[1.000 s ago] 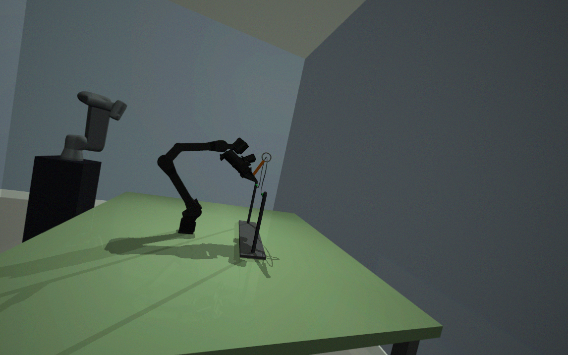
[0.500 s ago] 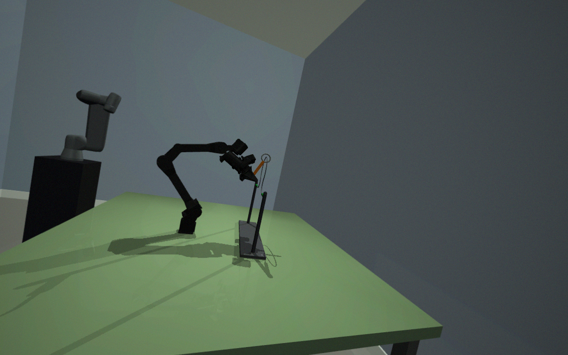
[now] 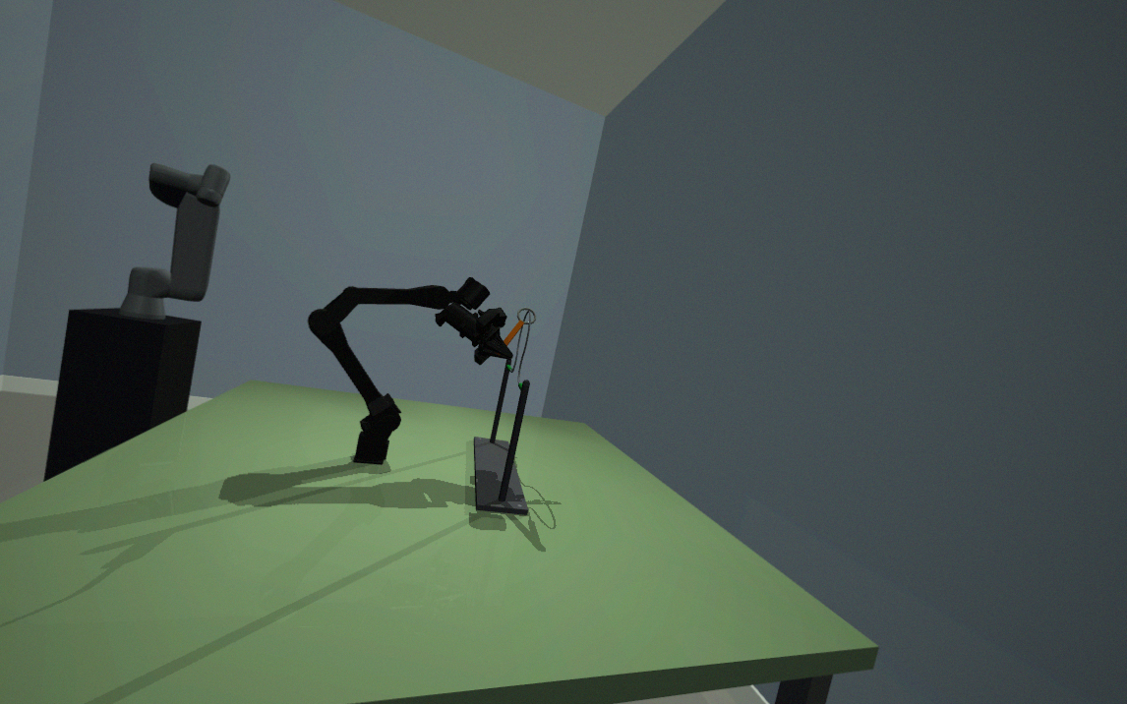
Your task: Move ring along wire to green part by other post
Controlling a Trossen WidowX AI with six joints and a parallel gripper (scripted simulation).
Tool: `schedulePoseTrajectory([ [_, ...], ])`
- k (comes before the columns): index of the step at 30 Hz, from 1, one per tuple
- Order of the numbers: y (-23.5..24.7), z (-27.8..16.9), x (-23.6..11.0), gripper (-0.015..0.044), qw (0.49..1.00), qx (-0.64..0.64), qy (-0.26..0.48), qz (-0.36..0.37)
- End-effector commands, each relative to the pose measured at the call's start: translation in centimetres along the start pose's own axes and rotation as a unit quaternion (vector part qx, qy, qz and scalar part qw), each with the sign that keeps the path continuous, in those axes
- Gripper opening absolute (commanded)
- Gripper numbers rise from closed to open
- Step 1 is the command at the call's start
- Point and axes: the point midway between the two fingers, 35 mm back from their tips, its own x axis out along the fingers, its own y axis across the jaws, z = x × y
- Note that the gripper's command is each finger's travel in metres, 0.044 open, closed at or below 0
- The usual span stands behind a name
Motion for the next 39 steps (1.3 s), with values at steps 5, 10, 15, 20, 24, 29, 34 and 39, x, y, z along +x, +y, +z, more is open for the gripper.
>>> schedulePoseTrajectory([
  [5,-0.6,-0.1,0.0,-0.015,0.998,-0.05,-0.008,-0.033],
  [10,-0.9,0.0,0.0,-0.015,0.996,-0.079,-0.012,-0.051],
  [15,-1.2,0.0,0.0,-0.015,0.992,-0.108,-0.016,-0.069],
  [20,-1.5,0.1,0.0,-0.015,0.987,-0.137,-0.02,-0.087],
  [24,-1.8,0.2,0.0,-0.015,0.982,-0.16,-0.023,-0.101],
  [29,-2.0,0.3,-0.1,-0.015,0.976,-0.185,-0.027,-0.116],
  [34,-2.3,0.4,-0.1,-0.015,0.967,-0.214,-0.03,-0.134],
  [39,-2.6,0.6,-0.2,-0.015,0.958,-0.242,-0.033,-0.151],
])
